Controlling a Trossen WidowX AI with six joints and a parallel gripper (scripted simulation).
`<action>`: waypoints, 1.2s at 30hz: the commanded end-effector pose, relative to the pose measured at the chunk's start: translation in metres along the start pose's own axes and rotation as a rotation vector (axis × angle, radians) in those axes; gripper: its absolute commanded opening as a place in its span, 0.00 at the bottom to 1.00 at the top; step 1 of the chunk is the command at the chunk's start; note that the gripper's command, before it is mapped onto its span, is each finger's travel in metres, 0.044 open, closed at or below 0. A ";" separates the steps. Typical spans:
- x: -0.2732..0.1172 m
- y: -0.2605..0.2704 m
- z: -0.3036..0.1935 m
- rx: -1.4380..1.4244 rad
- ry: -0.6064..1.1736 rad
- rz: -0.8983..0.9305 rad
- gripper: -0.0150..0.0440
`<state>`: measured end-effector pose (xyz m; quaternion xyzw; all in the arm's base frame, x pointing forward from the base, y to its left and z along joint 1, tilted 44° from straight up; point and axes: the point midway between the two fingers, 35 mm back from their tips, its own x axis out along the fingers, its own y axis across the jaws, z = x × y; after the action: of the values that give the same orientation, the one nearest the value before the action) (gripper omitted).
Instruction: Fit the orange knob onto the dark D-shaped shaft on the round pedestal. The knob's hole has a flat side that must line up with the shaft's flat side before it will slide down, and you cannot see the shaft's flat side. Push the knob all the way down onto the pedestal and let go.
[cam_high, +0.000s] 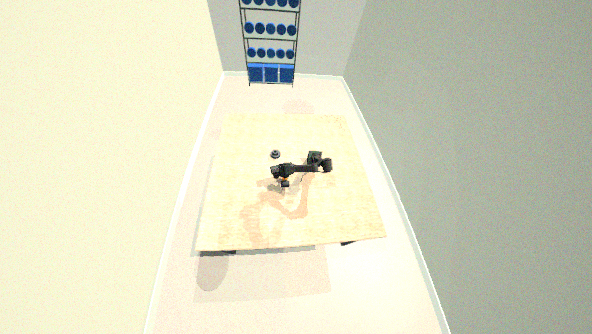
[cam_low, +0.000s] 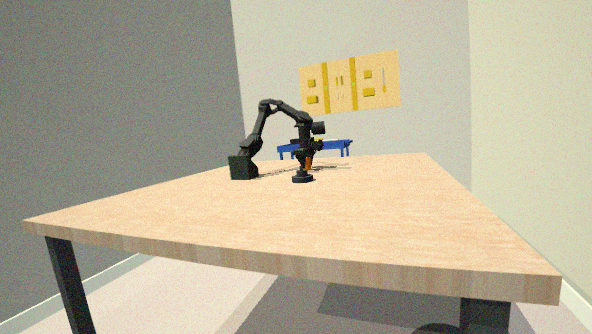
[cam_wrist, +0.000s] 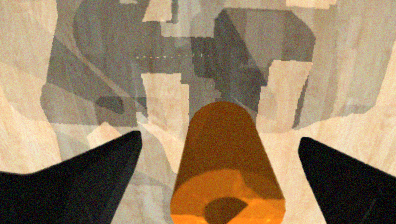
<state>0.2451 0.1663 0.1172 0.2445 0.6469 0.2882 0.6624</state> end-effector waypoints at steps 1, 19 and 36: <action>0.005 -0.001 -0.001 0.008 0.000 -0.003 1.00; 0.004 -0.001 -0.001 0.008 0.000 -0.004 0.40; -0.091 -0.011 0.004 0.009 0.003 -0.025 0.25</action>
<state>0.2505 0.1080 0.1610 0.2384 0.6555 0.2741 0.6621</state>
